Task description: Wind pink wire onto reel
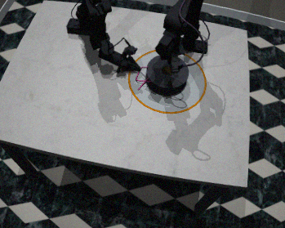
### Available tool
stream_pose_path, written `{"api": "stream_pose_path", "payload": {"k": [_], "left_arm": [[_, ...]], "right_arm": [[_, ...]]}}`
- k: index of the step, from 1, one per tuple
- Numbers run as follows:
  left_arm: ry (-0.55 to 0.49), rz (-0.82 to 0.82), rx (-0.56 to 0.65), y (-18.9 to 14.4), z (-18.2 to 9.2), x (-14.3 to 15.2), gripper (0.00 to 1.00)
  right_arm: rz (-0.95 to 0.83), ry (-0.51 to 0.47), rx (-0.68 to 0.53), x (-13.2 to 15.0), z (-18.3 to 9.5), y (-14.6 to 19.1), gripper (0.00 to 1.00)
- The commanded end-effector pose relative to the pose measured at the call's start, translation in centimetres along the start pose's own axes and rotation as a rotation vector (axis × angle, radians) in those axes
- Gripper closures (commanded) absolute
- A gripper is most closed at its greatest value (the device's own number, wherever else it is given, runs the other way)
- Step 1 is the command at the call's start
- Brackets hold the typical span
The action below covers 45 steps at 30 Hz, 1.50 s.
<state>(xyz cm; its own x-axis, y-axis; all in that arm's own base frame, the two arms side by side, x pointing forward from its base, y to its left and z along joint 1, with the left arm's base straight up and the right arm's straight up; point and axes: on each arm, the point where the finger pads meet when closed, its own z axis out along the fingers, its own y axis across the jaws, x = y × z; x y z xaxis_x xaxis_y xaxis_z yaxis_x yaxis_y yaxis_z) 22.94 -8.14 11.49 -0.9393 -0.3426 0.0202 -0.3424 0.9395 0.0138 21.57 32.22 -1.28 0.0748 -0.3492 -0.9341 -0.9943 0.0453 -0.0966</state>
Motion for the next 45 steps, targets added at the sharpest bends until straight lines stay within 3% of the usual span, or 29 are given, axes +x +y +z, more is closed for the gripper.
{"api": "stream_pose_path", "payload": {"k": [1,17,32,45], "left_arm": [[-0.019,-0.216,0.016,-0.3,-0.9,-0.7,1.0],[-0.016,-0.575,0.019,-0.3,-0.9,-0.7,1.0],[-0.016,-0.593,0.019,-0.3,-0.6,-0.7,1.0],[-0.016,-0.593,0.019,-0.3,2.8,-0.6,1.0]], "right_arm": [[0.005,-0.001,0.009,0.1,0.2,-0.6,1.0],[0.005,-0.001,0.009,0.1,0.2,-0.6,1.0],[0.005,-0.001,0.009,0.1,0.2,-0.6,1.0],[0.005,-0.001,0.009,0.1,0.2,-0.6,1.0]]}}
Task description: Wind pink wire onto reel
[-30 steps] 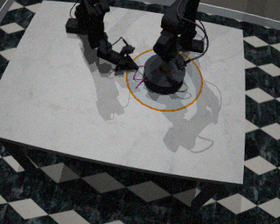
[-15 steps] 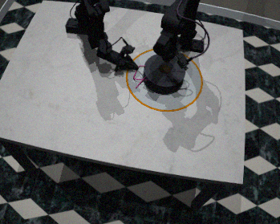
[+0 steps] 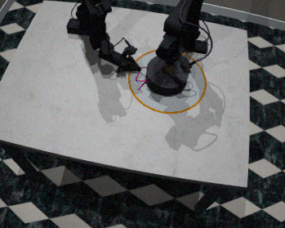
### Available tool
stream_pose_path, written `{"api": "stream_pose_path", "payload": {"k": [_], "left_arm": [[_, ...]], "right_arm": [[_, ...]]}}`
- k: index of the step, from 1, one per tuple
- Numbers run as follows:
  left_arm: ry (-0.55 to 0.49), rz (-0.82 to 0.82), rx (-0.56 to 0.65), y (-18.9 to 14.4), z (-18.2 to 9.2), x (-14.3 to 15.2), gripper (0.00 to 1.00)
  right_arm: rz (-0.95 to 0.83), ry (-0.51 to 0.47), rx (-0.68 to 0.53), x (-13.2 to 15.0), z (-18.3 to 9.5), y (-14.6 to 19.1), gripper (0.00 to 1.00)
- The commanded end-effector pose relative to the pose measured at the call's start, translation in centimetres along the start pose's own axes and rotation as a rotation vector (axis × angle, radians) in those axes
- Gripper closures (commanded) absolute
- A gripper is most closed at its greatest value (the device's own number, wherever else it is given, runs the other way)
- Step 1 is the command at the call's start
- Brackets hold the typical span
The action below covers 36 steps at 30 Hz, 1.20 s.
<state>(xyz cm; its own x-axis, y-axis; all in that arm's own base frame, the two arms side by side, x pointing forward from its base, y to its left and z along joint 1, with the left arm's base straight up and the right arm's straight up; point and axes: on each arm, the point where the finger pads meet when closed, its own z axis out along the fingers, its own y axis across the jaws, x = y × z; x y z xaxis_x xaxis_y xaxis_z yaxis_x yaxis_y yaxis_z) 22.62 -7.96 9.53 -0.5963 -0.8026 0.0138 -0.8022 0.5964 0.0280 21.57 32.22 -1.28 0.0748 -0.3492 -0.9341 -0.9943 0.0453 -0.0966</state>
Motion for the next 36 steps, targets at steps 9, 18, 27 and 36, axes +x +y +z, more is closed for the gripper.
{"api": "stream_pose_path", "payload": {"k": [9,18,27,36], "left_arm": [[-0.014,-0.011,0.028,-1.6,3.5,-0.6,1.0],[-0.014,-0.011,0.028,-1.4,5.2,-0.5,1.0],[-0.014,-0.011,0.028,-1.3,5.6,-0.4,1.0],[-0.014,-0.011,0.028,-0.9,5.1,-0.3,1.0]], "right_arm": [[0.005,-0.001,0.009,0.1,0.2,-0.6,1.0],[0.005,-0.001,0.009,0.1,0.2,-0.6,1.0],[0.005,-0.001,0.009,0.1,0.2,-0.6,1.0],[0.005,-0.001,0.009,0.1,0.2,-0.6,1.0]]}}
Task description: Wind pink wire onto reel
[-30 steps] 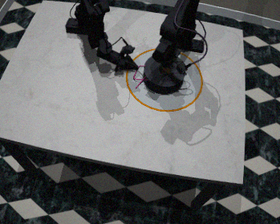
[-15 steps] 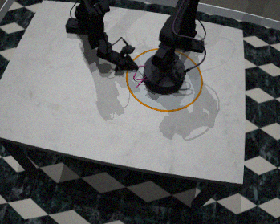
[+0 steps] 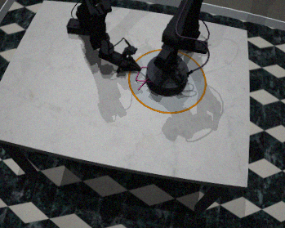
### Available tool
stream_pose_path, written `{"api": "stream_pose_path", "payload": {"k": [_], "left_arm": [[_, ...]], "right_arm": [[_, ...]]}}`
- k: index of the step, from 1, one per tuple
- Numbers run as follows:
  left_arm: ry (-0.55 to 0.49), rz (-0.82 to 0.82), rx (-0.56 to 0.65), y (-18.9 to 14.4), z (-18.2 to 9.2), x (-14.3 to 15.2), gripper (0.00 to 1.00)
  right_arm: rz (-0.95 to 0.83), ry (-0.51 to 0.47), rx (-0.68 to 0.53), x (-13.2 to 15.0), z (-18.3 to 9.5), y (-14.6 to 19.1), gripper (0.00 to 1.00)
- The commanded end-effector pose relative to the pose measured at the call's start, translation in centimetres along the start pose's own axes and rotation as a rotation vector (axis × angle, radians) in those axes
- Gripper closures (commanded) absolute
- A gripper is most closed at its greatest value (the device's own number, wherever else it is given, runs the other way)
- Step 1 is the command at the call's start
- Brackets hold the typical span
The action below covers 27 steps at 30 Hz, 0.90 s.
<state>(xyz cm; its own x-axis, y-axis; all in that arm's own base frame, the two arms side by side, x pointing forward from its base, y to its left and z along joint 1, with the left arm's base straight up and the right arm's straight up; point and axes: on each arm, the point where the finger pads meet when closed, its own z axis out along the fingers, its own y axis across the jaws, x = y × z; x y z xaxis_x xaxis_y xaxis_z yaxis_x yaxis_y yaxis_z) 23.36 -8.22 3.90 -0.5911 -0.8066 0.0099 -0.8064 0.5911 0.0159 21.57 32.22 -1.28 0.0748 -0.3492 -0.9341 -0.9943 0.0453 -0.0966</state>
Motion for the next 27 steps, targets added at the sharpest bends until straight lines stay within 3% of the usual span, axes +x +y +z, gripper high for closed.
{"api": "stream_pose_path", "payload": {"k": [1,16,27], "left_arm": [[-0.01,-0.004,0.016,0.05,-0.53,0.08,1.0],[-0.01,0.02,0.016,0.46,-1.04,0.26,1.0],[-0.013,0.399,0.014,0.46,-1.04,0.26,1.0]], "right_arm": [[0.005,-0.001,0.009,0.13,0.19,-0.62,1.0],[0.005,-0.001,0.009,0.13,0.19,-0.62,1.0],[0.005,-0.001,0.009,0.13,0.19,-0.62,1.0]]}}
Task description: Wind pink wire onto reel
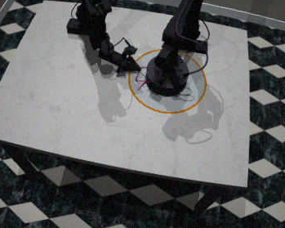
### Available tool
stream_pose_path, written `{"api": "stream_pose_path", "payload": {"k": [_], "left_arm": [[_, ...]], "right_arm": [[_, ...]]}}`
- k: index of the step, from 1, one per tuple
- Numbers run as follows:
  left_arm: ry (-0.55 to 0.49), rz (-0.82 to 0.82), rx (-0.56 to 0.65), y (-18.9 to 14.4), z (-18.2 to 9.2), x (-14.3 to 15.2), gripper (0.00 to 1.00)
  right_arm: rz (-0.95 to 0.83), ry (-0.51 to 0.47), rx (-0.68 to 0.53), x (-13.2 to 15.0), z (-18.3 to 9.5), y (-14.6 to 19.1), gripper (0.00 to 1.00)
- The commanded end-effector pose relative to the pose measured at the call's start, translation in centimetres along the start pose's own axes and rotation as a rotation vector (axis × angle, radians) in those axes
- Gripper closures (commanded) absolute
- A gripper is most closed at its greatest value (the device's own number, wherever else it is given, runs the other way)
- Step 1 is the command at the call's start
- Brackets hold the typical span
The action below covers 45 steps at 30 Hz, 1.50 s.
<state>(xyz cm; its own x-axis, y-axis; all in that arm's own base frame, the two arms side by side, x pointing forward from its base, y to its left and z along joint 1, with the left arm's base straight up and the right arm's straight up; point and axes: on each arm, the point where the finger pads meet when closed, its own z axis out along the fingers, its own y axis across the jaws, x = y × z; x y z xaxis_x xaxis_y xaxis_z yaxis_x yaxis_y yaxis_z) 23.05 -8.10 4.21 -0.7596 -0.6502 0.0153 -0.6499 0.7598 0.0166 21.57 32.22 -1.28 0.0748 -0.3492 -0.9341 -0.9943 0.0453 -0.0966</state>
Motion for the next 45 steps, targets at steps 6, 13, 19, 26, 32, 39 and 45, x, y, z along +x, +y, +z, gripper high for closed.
{"api": "stream_pose_path", "payload": {"k": [6,13,19,26,32,39,45], "left_arm": [[-0.019,0.418,0.013,0.1,-0.7,0.2,1.0],[-0.019,0.463,0.013,0.1,-0.7,0.2,0.93],[-0.019,0.463,0.013,0.1,-0.7,0.2,0.79],[-0.019,0.463,0.013,0.1,-0.7,0.2,0.55],[-0.019,0.463,0.013,0.1,-0.7,0.2,0.48],[-0.019,0.463,0.013,0.1,-0.7,0.2,0.48],[-0.019,0.463,0.013,0.1,-0.7,0.2,0.48]], "right_arm": [[0.005,-0.001,0.009,0.1,0.2,-0.6,1.0],[0.005,-0.001,0.009,0.1,0.2,-0.6,1.0],[0.005,-0.001,0.009,0.1,0.2,-0.6,1.0],[0.005,-0.001,0.009,0.1,0.2,-0.6,1.0],[0.005,-0.001,0.009,0.1,0.2,-0.6,1.0],[0.008,0.0,0.017,0.1,0.2,-0.3,1.0],[0.016,0.002,0.039,0.2,0.2,0.5,1.0]]}}
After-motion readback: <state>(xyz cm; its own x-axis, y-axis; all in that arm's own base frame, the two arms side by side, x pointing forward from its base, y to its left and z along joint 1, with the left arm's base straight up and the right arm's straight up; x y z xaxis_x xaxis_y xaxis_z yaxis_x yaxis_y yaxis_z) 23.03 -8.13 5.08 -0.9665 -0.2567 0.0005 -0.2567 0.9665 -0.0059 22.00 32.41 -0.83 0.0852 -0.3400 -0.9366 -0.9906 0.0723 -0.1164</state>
